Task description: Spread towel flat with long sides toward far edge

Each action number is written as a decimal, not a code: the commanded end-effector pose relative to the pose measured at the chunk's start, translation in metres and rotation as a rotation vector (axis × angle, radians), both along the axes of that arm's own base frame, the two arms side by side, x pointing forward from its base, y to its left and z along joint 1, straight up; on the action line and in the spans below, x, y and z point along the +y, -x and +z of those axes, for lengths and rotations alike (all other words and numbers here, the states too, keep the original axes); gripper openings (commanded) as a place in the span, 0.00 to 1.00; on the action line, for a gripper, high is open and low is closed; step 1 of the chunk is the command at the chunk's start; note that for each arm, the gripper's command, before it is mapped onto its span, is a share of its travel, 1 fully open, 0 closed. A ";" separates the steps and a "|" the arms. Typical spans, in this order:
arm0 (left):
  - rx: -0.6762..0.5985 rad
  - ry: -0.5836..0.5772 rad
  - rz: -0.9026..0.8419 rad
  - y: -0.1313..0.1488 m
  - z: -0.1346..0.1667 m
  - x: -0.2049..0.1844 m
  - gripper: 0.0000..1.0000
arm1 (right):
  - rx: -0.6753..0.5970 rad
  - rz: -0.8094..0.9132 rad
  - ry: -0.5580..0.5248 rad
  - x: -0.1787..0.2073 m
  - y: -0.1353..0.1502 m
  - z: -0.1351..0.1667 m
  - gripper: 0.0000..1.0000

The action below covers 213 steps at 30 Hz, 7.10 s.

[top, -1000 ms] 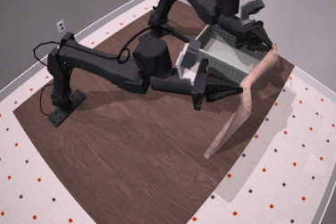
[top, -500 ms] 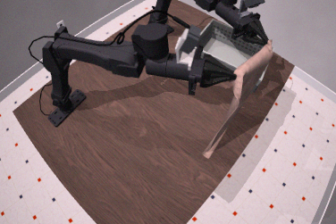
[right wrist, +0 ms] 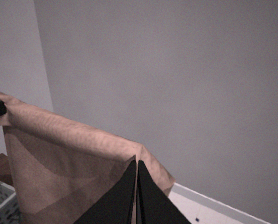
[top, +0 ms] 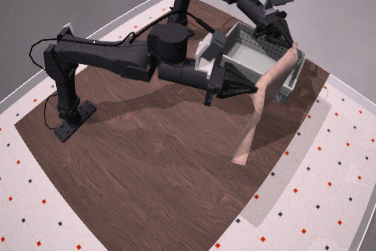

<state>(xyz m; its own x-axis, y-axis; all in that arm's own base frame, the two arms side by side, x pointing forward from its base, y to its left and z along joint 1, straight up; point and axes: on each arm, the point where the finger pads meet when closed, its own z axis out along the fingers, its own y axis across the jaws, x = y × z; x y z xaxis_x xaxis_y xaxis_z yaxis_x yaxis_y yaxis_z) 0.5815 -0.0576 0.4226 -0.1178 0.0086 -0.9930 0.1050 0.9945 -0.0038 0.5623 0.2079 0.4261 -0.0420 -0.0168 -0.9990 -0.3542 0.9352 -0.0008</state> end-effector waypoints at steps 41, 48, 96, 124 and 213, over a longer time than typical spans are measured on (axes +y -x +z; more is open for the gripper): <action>0.740 -0.115 -0.065 0.150 -0.117 -0.019 0.00 | 0.707 0.097 0.318 0.007 0.138 -0.128 0.00; 0.806 -0.142 -0.107 0.193 -0.170 -0.030 0.00 | 0.799 0.164 0.395 0.015 0.192 -0.173 0.00; 0.784 -0.267 -0.406 0.383 -0.370 -0.061 0.00 | 0.716 0.534 0.554 0.034 0.385 -0.371 0.00; 0.943 -0.378 -0.489 0.418 -0.406 -0.065 0.00 | 0.705 0.628 0.592 0.039 0.416 -0.405 0.00; 0.020 -0.011 -0.009 0.013 0.007 -0.011 0.00 | 0.068 -0.052 0.017 -0.028 0.013 0.004 0.00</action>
